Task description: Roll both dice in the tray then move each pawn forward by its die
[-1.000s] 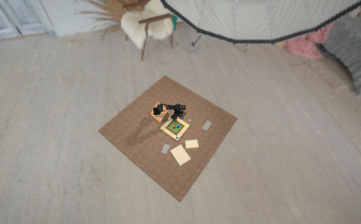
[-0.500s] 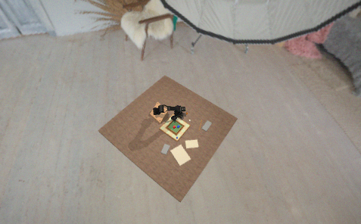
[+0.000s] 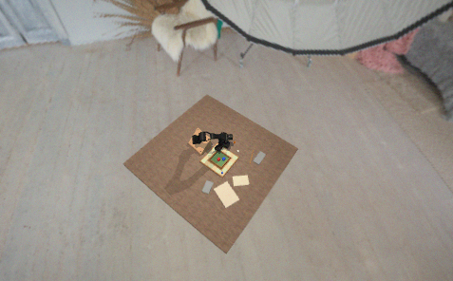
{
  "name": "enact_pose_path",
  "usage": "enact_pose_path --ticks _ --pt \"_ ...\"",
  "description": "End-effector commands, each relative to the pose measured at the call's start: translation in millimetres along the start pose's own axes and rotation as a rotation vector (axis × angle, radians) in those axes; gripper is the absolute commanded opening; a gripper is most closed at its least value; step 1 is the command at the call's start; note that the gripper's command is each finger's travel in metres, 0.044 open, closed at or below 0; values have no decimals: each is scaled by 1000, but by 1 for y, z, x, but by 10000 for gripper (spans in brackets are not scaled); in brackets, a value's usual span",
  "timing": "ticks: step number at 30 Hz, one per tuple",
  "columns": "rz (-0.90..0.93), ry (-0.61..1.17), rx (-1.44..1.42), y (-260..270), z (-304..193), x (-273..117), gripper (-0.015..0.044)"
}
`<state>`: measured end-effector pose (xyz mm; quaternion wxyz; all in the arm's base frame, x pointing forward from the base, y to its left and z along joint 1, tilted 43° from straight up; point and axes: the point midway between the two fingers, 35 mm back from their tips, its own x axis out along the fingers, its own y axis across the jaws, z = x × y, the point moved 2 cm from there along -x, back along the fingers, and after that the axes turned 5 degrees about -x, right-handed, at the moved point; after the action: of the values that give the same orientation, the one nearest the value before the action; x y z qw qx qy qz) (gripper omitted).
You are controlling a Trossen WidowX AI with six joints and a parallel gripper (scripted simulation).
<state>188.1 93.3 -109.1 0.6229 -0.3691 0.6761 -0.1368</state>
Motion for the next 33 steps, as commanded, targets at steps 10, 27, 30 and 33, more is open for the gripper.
enact_pose_path --ticks 10,27,30,33 --pt "13 -21 -4 6 7 -54 0" --pt "7 -5 -6 -6 -2 -127 0" --pt "18 -8 -10 -22 0 -125 0" --pt "27 -11 -14 -38 1 -123 0"
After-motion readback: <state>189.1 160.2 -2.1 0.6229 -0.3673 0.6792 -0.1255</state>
